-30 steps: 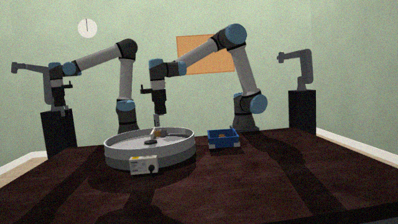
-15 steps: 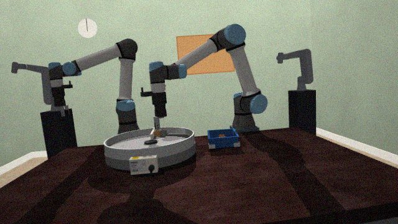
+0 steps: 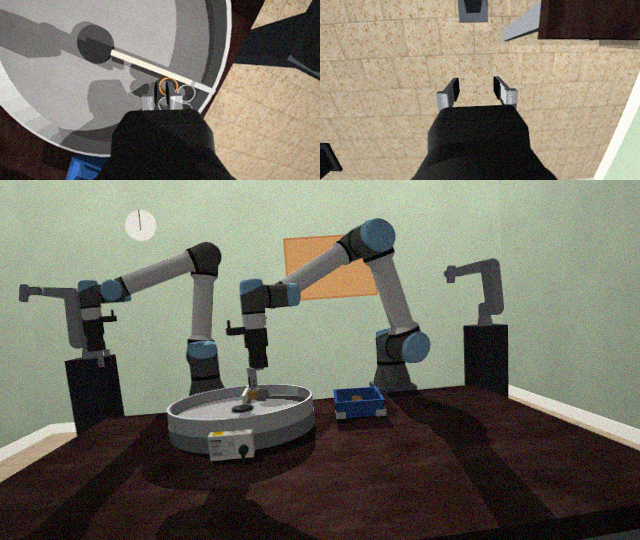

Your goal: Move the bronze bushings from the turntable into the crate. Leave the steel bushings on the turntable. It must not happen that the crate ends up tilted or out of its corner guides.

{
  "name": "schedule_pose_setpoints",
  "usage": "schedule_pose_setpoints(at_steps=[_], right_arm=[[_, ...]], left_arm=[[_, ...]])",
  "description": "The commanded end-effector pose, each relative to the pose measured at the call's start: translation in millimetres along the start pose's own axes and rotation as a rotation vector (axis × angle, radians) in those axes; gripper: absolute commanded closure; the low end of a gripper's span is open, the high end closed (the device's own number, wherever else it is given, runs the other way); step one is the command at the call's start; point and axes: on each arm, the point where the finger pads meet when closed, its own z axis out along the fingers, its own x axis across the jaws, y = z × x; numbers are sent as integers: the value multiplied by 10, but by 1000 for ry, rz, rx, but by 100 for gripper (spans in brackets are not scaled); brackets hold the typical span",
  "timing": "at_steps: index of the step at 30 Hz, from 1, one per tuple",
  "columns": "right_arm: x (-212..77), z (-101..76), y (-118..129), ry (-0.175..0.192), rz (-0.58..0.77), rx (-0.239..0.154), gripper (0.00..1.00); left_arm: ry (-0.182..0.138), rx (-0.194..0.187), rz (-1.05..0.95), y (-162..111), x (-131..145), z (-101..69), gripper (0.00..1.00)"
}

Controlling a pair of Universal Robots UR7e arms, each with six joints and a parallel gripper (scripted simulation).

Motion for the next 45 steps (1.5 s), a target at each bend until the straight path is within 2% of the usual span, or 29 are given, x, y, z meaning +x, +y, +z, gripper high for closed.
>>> schedule_pose_setpoints(at_steps=[1, 8, 16, 45], right_arm=[[1, -5, 4, 0, 0, -2, 0], [1, -5, 4, 0, 0, -2, 0], [1, -5, 4, 0, 0, -2, 0], [1, -5, 4, 0, 0, -2, 0]], left_arm=[[0, 2, 0, -4, 0, -9, 61], [0, 2, 0, -4, 0, -2, 61], [0, 2, 0, -5, 0, 79, 61], [0, 2, 0, -5, 0, 80, 61]])
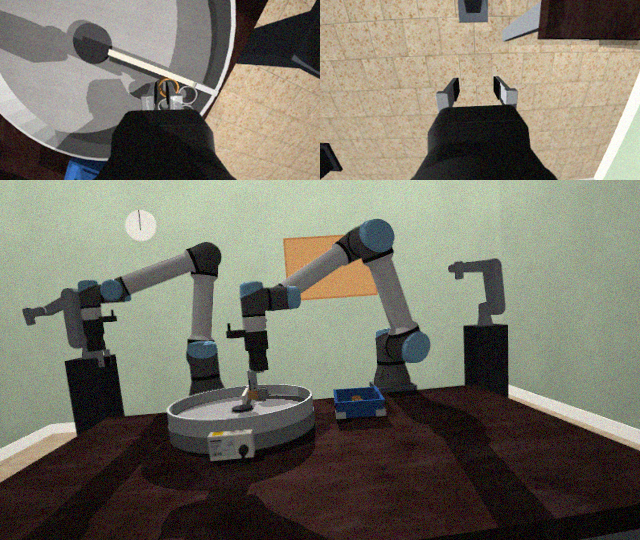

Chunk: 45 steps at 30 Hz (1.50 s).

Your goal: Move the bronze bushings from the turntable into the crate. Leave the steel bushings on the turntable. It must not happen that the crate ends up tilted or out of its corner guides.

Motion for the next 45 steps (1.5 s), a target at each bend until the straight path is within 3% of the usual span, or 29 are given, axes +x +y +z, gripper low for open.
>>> schedule_pose_setpoints(at_steps=[1, 17, 45], right_arm=[[1, -5, 4, 0, 0, -2, 0], [1, -5, 4, 0, 0, -2, 0], [1, -5, 4, 0, 0, -2, 0]], left_arm=[[0, 2, 0, -4, 0, -9, 61], [0, 2, 0, -4, 0, 110, 61], [0, 2, 0, -4, 0, 111, 61]])
